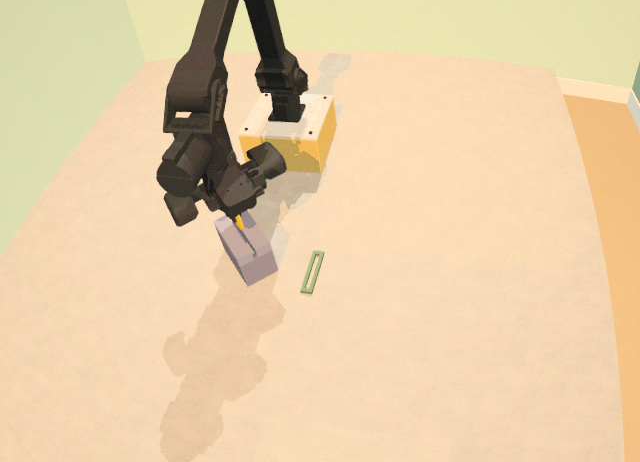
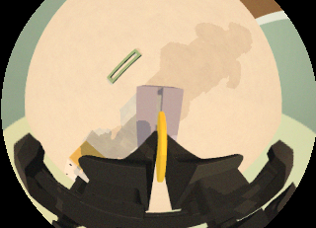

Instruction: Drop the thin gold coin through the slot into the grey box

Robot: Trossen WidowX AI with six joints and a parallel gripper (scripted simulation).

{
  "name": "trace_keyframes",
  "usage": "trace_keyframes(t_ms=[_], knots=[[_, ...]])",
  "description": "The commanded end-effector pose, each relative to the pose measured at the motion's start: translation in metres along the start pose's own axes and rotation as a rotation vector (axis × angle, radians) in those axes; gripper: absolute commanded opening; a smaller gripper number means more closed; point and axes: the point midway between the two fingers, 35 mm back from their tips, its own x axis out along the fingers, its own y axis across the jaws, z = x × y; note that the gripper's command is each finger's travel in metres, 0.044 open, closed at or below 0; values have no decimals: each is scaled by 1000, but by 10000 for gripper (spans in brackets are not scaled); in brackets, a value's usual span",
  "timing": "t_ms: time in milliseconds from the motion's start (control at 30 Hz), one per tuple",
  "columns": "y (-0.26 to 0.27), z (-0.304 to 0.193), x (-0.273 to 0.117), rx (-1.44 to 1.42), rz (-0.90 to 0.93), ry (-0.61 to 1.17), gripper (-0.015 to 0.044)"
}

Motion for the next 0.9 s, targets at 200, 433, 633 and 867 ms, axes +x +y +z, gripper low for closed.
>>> trace_keyframes(t_ms=[200,433,633,867], knots=[[0,-1,6,3,3,3,0],[0,-1,9,3,3,3,0],[0,0,11,3,3,3,0],[0,0,14,3,3,3,0]])
